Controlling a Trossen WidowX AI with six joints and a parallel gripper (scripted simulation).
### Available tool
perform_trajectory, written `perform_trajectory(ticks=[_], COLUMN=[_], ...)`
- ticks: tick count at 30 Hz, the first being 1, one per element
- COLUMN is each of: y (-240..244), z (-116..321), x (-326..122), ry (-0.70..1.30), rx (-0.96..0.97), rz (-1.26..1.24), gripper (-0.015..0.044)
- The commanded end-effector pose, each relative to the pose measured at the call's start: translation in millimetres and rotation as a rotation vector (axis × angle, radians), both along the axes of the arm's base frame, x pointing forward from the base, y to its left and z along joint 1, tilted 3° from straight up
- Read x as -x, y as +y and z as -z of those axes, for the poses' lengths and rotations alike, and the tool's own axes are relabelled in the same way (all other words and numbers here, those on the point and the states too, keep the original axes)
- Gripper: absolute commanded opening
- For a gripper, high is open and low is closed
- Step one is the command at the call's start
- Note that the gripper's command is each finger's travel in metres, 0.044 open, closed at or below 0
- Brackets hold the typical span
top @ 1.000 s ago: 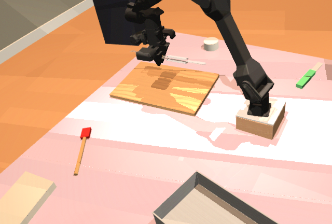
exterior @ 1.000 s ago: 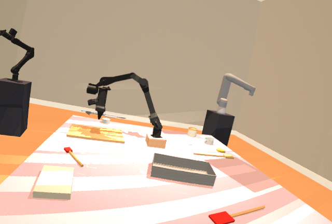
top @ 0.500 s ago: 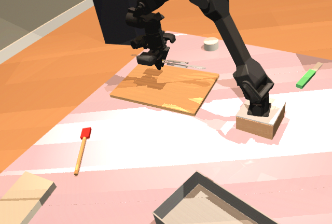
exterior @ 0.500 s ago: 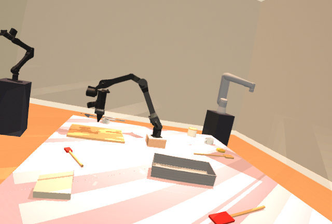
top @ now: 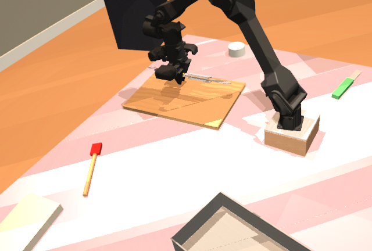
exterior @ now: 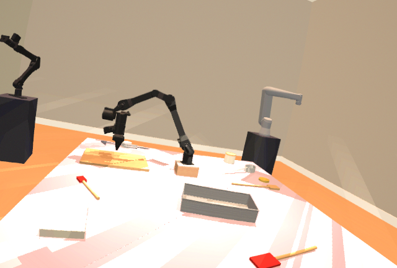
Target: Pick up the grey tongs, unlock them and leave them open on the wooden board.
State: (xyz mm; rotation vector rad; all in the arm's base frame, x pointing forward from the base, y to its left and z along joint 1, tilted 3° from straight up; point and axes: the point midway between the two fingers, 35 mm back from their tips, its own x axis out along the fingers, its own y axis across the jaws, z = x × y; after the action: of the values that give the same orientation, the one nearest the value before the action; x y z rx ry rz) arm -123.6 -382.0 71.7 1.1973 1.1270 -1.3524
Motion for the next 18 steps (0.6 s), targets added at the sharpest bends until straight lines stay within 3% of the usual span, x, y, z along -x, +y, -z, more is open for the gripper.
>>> perform_trajectory(ticks=[1, 13, 18], y=[0, 0, 0], z=[9, 19, 18], x=[1, 1, 0], ry=[0.002, 0.002, -0.001], rx=[-0.003, -0.003, -0.004], rz=[-0.004, -0.004, 0.000], gripper=[-0.0150, -0.0150, -0.0019])
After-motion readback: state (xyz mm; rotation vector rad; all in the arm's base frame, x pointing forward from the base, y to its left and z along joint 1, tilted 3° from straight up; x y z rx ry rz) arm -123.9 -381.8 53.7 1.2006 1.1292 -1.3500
